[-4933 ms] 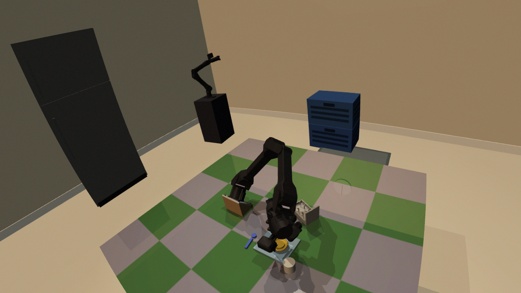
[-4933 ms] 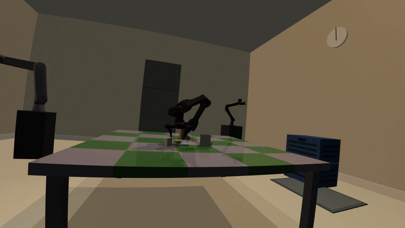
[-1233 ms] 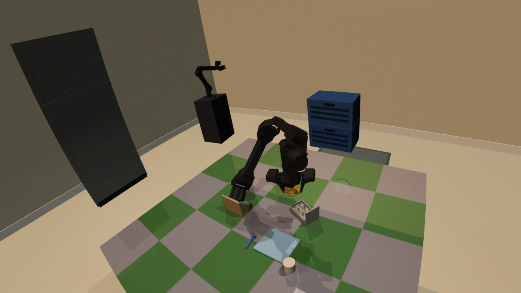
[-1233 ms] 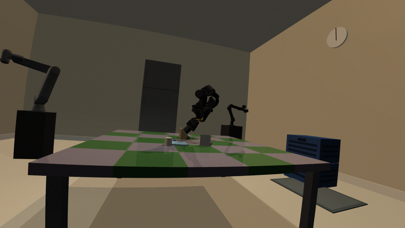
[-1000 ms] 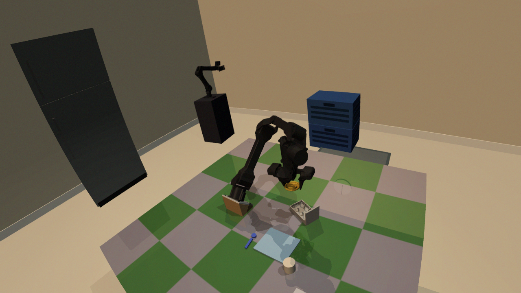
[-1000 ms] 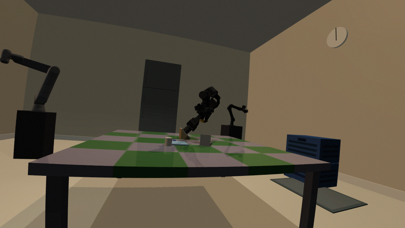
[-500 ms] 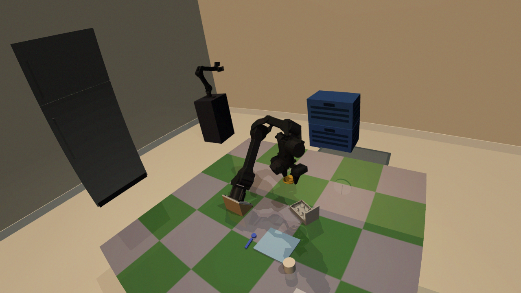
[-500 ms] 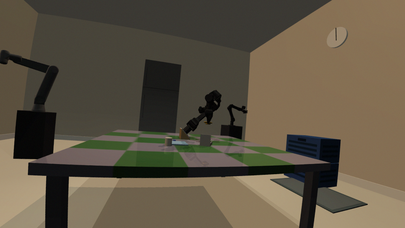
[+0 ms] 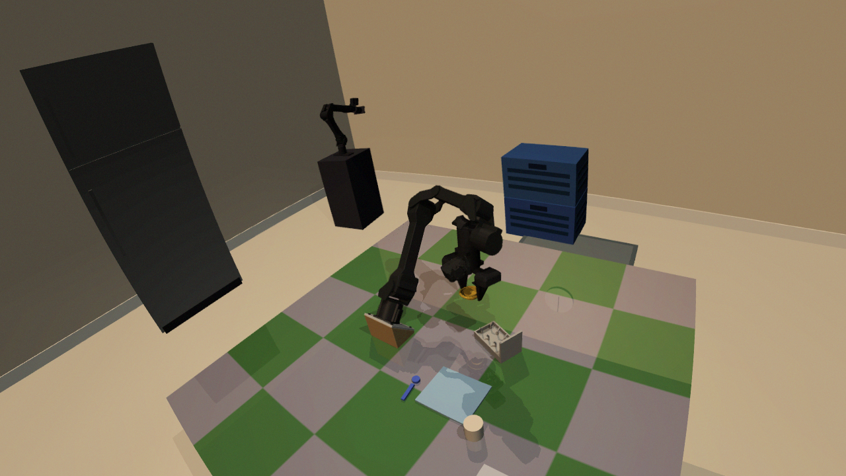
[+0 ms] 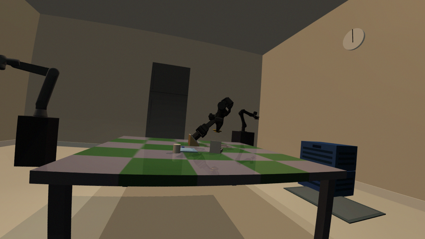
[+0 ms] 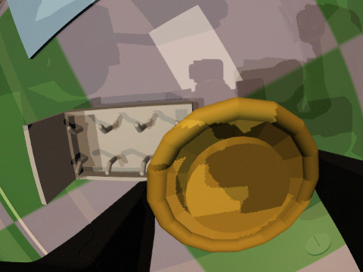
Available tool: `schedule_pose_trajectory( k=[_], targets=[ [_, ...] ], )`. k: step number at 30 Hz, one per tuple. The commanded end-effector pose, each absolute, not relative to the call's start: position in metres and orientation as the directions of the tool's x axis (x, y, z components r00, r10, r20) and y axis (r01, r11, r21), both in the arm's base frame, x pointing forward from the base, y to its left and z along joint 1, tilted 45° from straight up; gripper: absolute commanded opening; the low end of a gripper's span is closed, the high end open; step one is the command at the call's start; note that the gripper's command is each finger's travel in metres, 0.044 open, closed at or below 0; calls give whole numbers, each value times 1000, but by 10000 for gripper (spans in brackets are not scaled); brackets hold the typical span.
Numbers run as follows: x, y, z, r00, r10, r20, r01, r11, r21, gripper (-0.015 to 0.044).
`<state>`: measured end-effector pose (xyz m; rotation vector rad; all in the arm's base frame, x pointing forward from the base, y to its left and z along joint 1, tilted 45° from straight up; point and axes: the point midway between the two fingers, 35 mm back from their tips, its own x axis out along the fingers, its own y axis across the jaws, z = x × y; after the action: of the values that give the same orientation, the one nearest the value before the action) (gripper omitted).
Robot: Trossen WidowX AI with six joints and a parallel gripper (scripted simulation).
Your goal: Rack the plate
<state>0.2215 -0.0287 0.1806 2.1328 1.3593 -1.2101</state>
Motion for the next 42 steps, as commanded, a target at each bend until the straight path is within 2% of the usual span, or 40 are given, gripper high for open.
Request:
schedule_pose_trajectory(
  k=[1, 11, 20, 31, 42],
  targets=[
    [218, -25, 167, 135, 512, -848, 889, -441, -125, 0],
    [216, -20, 141, 76, 325, -943, 950, -310, -30, 0],
    [218, -19, 123, 85, 140, -986, 982, -178, 59, 0],
    [226, -17, 110, 162, -76, -984, 986, -20, 164, 0],
    [236, -13, 105, 295, -256, -920, 954, 131, 269, 0]
  ],
)
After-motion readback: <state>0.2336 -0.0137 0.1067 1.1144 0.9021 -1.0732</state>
